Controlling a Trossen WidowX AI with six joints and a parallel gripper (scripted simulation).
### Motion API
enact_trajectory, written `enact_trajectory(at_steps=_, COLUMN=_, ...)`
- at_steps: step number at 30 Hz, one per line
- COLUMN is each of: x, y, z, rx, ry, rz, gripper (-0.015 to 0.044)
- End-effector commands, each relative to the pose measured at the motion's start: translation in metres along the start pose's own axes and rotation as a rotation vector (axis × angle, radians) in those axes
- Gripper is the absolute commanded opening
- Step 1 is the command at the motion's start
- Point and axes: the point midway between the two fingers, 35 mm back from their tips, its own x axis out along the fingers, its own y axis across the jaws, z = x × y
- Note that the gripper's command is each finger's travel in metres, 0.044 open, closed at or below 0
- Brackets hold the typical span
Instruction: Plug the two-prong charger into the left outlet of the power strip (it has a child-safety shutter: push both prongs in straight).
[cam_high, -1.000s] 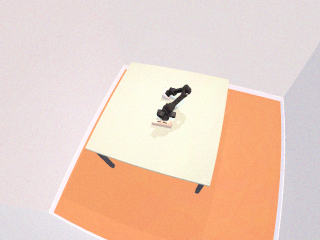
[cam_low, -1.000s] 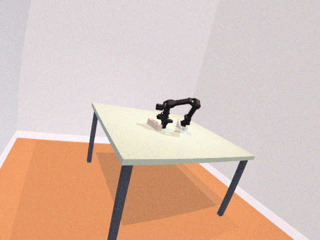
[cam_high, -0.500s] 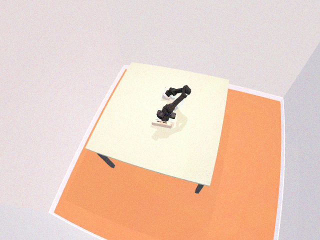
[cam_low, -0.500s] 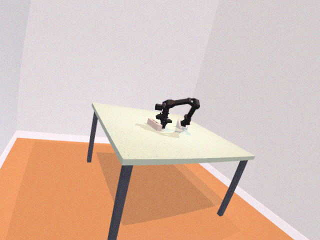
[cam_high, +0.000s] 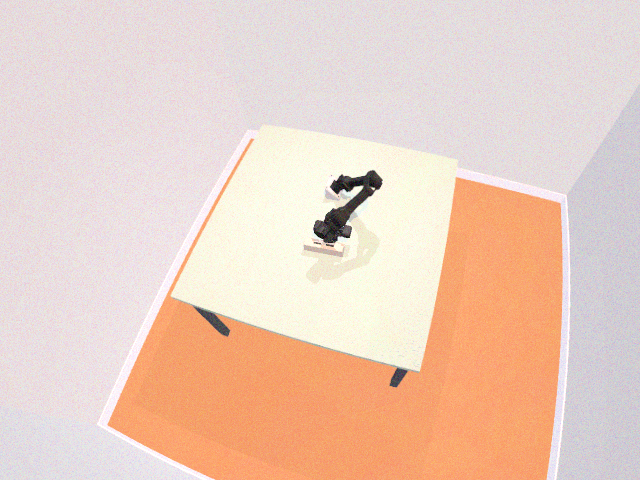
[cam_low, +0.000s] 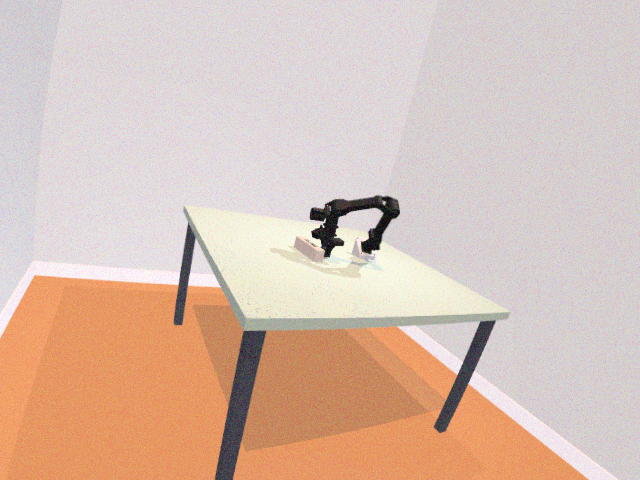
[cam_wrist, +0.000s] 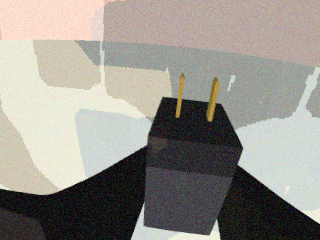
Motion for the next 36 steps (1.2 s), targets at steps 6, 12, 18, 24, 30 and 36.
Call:
enact_trajectory(at_steps=6, x=-0.0012, y=0.0019, z=0.0017, rx=0.001, ry=-0.005, rz=0.005, gripper=0.0)
enact_trajectory(at_steps=12, x=-0.0014, y=0.0021, z=0.0023, rx=0.001, ry=-0.005, rz=0.005, gripper=0.0)
enact_trajectory(at_steps=18, x=-0.0014, y=0.002, z=0.0028, rx=0.001, ry=-0.005, rz=0.005, gripper=0.0)
enact_trajectory(at_steps=24, x=-0.0013, y=0.0019, z=0.0033, rx=0.001, ry=-0.005, rz=0.005, gripper=0.0)
enact_trajectory(at_steps=30, x=-0.0013, y=0.0018, z=0.0038, rx=0.001, ry=-0.005, rz=0.005, gripper=0.0)
enact_trajectory(at_steps=36, x=-0.0013, y=0.0018, z=0.0043, rx=0.001, ry=-0.005, rz=0.005, gripper=0.0)
